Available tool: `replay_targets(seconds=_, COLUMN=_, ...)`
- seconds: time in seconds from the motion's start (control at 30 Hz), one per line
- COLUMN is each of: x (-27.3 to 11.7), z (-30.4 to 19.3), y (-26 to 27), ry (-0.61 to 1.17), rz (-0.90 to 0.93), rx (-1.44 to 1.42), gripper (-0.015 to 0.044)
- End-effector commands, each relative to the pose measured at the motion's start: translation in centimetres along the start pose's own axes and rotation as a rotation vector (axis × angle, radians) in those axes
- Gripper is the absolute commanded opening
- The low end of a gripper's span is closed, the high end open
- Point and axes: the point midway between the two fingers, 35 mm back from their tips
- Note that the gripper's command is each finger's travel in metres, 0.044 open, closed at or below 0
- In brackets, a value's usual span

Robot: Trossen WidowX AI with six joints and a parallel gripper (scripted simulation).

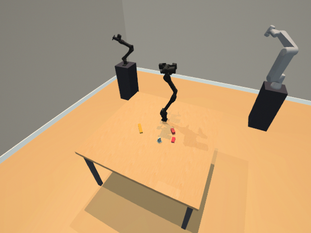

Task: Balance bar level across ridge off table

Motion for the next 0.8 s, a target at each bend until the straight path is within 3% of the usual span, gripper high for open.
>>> replay_targets(seconds=0.0, x=0.0, z=-0.1, y=-0.1, ry=0.003, rz=-0.002, rx=-0.010, gripper=0.0374)
replay_targets(seconds=0.1, x=-0.1, z=-0.7, y=-2.1, ry=0.046, rz=-0.026, rx=-0.144, gripper=0.0315)
replay_targets(seconds=0.57, x=-2.6, z=-3.0, y=-14.7, ry=0.384, rz=-0.126, rx=-0.905, gripper=0.0315)
replay_targets(seconds=0.77, x=-4.3, z=-3.2, y=-18.6, ry=0.509, rz=-0.176, rx=-0.964, gripper=0.0315)
Point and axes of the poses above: the point midway between the two fingers, 35 mm back from their tips, its own x axis out along the fingers, its own y axis across the jaws, z = x × y, and after that the axes turned 4 degrees about -x, right-handed
